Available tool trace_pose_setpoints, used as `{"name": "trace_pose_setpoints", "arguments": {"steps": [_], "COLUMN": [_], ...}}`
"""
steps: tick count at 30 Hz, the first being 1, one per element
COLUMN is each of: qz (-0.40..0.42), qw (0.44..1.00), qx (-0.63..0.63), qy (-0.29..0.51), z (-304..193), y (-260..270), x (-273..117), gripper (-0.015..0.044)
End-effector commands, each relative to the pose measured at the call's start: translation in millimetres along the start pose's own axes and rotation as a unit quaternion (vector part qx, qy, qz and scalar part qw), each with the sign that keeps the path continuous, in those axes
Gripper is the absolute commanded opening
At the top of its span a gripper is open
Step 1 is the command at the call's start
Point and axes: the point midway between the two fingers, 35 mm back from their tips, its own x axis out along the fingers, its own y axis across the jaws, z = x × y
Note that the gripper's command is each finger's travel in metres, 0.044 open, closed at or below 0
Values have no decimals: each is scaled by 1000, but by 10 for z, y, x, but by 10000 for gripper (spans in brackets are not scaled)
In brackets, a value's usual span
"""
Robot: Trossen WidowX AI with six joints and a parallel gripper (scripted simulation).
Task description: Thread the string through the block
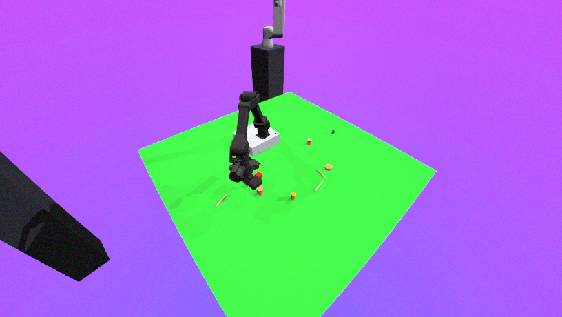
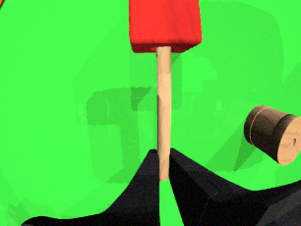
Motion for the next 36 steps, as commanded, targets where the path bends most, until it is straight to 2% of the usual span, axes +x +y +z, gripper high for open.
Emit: {"name": "trace_pose_setpoints", "arguments": {"steps": [1, 36], "qz": [0, -2], "qw": [1000, 999], "qx": [-6, -36], "qy": [3, 4], "z": [-68, -405], "y": [-1, -42], "x": [-18, -54], "gripper": [0, 0]}}
